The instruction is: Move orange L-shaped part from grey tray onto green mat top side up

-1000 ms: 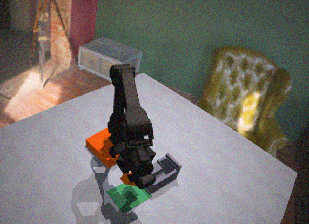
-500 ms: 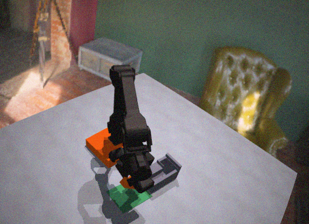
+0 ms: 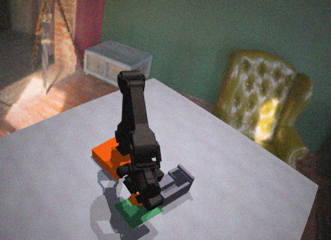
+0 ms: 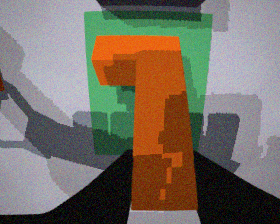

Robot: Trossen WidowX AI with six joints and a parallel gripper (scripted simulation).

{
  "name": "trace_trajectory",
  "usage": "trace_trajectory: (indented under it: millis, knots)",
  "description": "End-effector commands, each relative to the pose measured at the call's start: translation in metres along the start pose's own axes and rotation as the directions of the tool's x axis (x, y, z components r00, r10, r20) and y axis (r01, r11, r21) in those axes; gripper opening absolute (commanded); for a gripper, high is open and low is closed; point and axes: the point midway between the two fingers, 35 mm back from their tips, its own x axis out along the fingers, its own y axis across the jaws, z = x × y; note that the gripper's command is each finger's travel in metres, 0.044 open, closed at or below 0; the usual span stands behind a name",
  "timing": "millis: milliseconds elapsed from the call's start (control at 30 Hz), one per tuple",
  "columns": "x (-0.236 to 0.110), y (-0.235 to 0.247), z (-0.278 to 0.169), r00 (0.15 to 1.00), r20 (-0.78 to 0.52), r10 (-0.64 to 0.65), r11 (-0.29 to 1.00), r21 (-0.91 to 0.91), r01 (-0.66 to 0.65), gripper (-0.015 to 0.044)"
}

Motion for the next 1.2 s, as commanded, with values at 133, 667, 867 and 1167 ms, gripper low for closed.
trace_trajectory:
  millis: [133,667,867,1167]
  knots:
    - [0.0146,0.0030,0.0010,1.000,0.005,0.020,1.000,-0.007,-0.020,0.0000]
    - [0.0152,0.0030,0.0010,1.000,0.005,0.020,1.000,-0.007,-0.020,0.0000]
    - [0.0153,0.0030,0.0010,1.000,0.005,0.020,1.000,-0.007,-0.020,0.0000]
    - [0.0133,0.0024,0.0012,1.000,0.006,0.013,1.000,-0.001,-0.013,0.0079]
